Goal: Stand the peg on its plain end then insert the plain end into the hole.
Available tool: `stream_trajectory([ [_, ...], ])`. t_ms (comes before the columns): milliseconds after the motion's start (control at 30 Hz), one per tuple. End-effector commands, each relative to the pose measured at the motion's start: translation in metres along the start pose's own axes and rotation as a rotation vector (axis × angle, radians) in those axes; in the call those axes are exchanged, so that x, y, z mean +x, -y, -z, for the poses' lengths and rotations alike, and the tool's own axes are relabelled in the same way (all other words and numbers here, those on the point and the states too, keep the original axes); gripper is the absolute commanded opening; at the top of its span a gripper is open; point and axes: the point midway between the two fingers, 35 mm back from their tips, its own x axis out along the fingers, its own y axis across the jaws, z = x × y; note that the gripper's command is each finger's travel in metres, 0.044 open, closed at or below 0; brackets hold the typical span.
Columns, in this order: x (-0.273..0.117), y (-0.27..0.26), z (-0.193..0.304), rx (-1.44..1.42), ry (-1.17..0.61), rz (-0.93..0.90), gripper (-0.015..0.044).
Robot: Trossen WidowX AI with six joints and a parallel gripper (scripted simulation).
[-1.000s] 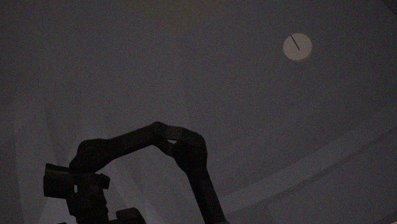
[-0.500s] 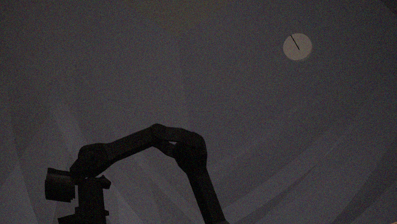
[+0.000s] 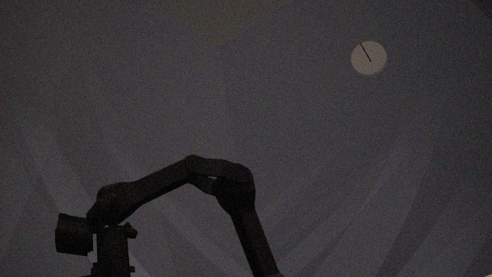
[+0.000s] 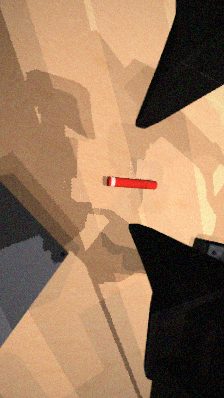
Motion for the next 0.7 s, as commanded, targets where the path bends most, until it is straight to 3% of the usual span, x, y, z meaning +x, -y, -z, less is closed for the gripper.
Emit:
stream_trajectory([
  [0, 0.007, 0.000, 0.001, 0.004, -0.007, -0.001, 0.0440],
  [667, 0.040, 0.000, 0.001, 0.004, -0.007, -0.001, 0.0440],
])
